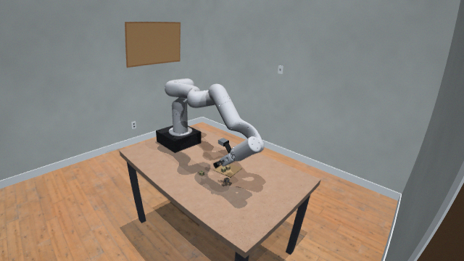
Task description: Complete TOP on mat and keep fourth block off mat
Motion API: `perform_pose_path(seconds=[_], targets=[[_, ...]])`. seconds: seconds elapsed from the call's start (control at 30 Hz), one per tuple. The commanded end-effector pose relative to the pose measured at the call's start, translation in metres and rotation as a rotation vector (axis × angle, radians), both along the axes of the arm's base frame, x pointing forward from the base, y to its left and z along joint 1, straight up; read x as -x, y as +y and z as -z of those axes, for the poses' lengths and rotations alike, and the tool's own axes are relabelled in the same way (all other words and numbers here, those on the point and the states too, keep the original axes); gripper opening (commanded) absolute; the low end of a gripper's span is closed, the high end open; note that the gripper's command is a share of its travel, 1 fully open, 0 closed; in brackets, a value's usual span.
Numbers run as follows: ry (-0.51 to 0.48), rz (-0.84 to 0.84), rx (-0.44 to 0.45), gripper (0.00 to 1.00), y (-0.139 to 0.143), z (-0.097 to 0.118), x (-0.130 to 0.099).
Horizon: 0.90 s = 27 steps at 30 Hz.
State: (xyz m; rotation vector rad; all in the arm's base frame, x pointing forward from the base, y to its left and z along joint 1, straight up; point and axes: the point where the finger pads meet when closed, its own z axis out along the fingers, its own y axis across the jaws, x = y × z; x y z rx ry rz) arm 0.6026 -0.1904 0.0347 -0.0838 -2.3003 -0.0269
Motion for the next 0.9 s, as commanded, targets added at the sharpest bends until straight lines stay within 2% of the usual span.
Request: perform_pose_path(seconds=[0.0,0.07,0.1,0.17,0.2,0.27,0.3,0.33,0.37,0.47,0.53,0.6,0.67,0.87], targets=[[-0.020,-0.002,0.007,1.00,-0.012,0.000,0.021],[-0.020,-0.002,0.007,1.00,-0.012,0.000,0.021],[-0.020,-0.003,0.007,1.00,-0.016,0.000,0.034],[-0.020,-0.003,0.007,1.00,-0.016,0.000,0.034],[-0.020,-0.003,0.007,1.00,-0.019,0.000,0.047],[-0.020,-0.003,0.007,1.00,-0.019,0.000,0.047],[-0.020,-0.004,0.005,1.00,-0.022,-0.001,0.061],[-0.020,-0.004,0.005,1.00,-0.022,-0.001,0.061],[-0.020,-0.004,0.004,1.00,-0.024,-0.001,0.076],[-0.020,-0.004,0.004,1.00,-0.024,-0.001,0.076],[-0.021,-0.005,0.000,1.00,-0.025,-0.003,0.102],[-0.021,-0.005,0.000,1.00,-0.025,-0.003,0.102],[-0.022,-0.006,-0.004,1.00,-0.026,-0.004,0.122],[-0.022,-0.007,-0.007,1.00,-0.025,-0.006,0.138]])
